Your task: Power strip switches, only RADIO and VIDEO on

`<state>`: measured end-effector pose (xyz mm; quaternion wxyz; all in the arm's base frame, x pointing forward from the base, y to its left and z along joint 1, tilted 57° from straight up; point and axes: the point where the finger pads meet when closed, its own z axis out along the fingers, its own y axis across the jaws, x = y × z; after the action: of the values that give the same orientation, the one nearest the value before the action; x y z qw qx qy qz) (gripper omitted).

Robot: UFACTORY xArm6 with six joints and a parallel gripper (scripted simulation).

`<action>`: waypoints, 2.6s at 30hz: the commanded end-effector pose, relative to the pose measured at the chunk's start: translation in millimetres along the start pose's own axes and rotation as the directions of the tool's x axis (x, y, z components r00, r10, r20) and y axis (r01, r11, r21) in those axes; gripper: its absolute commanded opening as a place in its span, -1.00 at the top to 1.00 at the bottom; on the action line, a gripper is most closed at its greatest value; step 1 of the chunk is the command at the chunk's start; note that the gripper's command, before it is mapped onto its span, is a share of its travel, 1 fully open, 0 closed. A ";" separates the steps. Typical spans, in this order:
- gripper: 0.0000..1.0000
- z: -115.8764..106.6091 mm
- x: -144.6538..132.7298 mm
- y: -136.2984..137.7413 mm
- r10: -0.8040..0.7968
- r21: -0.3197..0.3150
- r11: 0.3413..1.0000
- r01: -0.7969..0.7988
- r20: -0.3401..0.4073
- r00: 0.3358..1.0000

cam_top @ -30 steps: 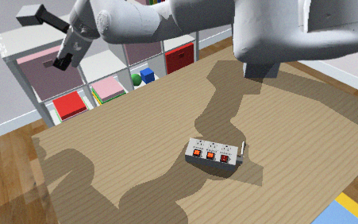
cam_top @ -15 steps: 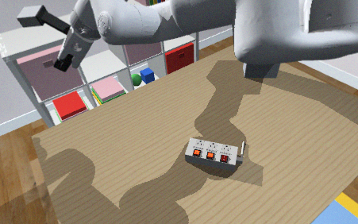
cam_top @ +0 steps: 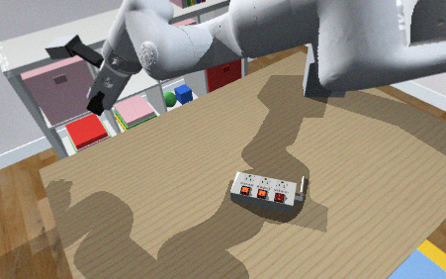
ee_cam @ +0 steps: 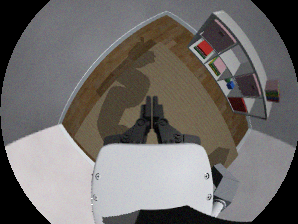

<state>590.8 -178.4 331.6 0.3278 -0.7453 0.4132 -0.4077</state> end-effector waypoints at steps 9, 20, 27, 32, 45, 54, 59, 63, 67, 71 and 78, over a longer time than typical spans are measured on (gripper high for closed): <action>1.00 4.2 -74.3 -27.2 0.262 -0.047 0.965 -0.258 0.128 0.957; 1.00 2.1 -134.5 -42.5 0.453 -0.128 0.891 -0.435 0.201 0.868; 1.00 -1.3 -166.0 -48.4 0.547 -0.184 0.836 -0.516 0.224 0.807; 1.00 -6.2 -197.4 -52.9 0.635 -0.248 0.771 -0.586 0.235 0.736; 1.00 -23.8 -271.2 -57.4 0.814 -0.411 0.574 -0.708 0.199 0.545; 1.00 -36.4 -309.4 -56.1 0.887 -0.494 0.449 -0.745 0.144 0.439; 1.00 -44.9 -331.5 -54.0 0.921 -0.538 0.368 -0.758 0.100 0.376; 1.00 -53.0 -350.6 -51.4 0.945 -0.573 0.294 -0.765 0.054 0.323; 1.00 -60.3 -366.8 -48.6 0.961 -0.598 0.228 -0.768 0.010 0.278; 1.00 -66.7 -379.9 -45.8 0.970 -0.616 0.172 -0.768 -0.030 0.241; 1.00 -79.8 -404.9 -39.2 0.978 -0.642 0.061 -0.764 -0.114 0.174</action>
<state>412.0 177.3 265.5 0.3500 -0.4583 0.8008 0.1619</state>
